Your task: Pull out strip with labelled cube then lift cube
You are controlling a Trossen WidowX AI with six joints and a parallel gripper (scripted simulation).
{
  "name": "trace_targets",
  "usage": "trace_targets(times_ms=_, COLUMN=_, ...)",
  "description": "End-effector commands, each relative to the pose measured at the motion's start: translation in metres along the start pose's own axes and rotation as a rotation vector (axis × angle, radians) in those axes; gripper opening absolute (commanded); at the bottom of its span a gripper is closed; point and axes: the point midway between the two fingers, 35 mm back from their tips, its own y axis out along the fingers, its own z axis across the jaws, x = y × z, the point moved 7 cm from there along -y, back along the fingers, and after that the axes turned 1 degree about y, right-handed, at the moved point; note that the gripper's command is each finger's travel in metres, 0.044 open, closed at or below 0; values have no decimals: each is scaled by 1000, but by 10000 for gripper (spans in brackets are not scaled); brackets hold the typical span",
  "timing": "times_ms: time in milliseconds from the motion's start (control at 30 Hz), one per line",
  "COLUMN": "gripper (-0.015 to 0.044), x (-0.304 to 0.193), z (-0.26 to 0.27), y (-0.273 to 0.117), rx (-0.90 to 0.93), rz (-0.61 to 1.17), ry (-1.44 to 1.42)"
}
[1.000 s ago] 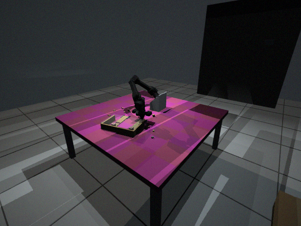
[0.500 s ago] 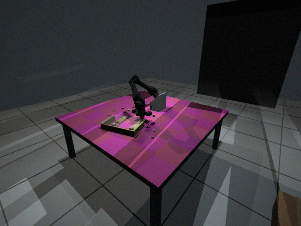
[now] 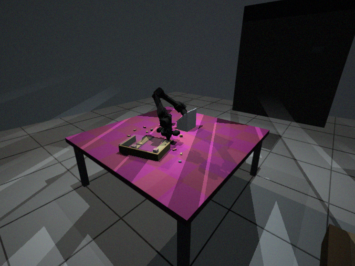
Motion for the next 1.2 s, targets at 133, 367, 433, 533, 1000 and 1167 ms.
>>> trace_targets(times_ms=133, gripper=0, x=-15, z=0, y=3, rx=-3, rz=12, ry=-5)
trace_targets(times_ms=367, gripper=0, x=-26, z=-1, y=3, rx=-3, rz=12, ry=-6)
trace_targets(times_ms=433, gripper=0, x=-29, z=-1, y=3, rx=-3, rz=12, ry=-6)
trace_targets(times_ms=533, gripper=0, x=-34, z=-1, y=3, rx=-3, rz=13, ry=-6)
trace_targets(times_ms=1000, gripper=0, x=-55, z=-2, y=4, rx=-3, rz=13, ry=-7)
trace_targets(times_ms=1167, gripper=0, x=-62, z=-3, y=4, rx=-3, rz=14, ry=-7)
